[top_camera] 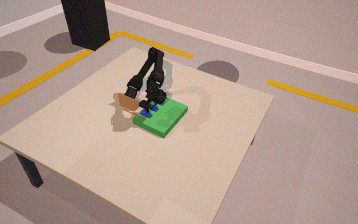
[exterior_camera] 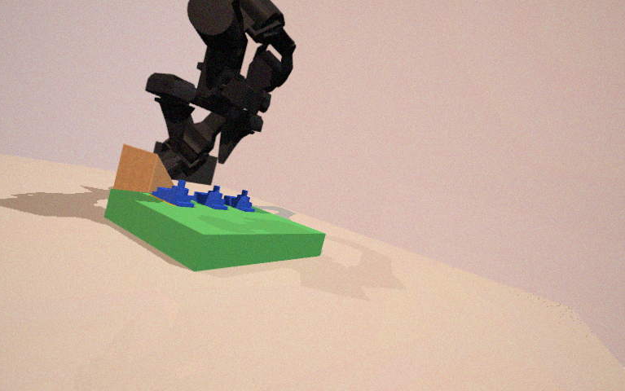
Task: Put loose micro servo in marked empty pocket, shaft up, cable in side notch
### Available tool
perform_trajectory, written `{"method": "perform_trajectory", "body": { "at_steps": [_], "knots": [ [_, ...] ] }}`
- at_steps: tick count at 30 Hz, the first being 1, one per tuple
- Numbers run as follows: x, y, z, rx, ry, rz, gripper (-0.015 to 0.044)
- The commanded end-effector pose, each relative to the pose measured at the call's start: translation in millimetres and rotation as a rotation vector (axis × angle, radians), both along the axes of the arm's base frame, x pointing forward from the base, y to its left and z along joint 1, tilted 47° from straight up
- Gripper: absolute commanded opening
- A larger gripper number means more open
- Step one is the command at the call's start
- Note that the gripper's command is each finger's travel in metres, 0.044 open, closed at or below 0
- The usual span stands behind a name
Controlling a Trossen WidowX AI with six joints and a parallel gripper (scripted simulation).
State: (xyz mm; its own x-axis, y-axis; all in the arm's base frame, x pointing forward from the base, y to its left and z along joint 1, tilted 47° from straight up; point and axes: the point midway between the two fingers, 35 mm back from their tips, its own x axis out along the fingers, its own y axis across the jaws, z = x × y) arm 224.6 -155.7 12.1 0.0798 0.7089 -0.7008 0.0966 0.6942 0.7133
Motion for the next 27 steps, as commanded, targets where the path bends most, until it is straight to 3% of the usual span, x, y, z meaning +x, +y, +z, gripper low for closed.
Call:
{"method": "perform_trajectory", "body": {
  "at_steps": [1,12,27],
  "knots": [
    [31.7,-13.4,14.1,0.005,0.001,0.0,0.044],
    [28.3,-43.6,44.5,-0.007,0.019,-0.063,0.044],
    [28.3,-43.6,44.5,-0.007,0.019,-0.063,0.044]
  ]
}}
